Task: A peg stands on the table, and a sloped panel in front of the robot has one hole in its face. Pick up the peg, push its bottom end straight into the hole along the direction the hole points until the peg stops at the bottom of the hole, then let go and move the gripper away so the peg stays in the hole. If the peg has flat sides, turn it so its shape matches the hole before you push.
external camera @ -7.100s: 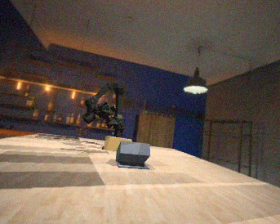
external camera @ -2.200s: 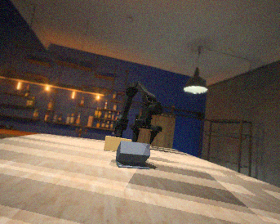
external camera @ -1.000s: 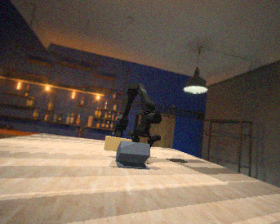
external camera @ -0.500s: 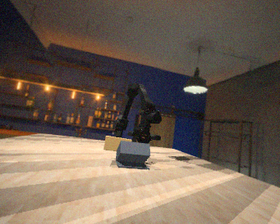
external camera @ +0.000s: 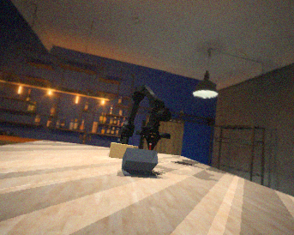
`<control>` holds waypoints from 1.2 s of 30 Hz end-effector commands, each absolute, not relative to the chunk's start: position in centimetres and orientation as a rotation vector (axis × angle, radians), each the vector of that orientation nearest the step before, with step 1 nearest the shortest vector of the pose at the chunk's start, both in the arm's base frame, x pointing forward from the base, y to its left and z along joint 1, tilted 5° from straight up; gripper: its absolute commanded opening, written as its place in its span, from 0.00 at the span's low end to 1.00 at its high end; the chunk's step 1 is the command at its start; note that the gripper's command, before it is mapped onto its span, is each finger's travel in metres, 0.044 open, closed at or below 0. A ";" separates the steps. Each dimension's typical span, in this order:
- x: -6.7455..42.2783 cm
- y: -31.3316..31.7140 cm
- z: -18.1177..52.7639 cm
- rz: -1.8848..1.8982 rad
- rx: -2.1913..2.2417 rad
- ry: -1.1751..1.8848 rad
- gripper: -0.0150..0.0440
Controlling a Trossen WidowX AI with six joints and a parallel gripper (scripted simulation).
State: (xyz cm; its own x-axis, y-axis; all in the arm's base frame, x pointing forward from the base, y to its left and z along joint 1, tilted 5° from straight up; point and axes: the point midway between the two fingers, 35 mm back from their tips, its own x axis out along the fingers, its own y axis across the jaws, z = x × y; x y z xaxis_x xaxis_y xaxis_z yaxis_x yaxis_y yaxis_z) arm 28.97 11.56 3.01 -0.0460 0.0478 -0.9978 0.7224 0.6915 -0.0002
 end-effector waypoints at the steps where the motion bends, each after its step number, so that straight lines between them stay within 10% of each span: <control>1: 29.1 11.5 4.5 -0.616 0.652 1.540 0.25; 36: 31.2 8.6 8.0 -0.703 0.933 1.315 0.25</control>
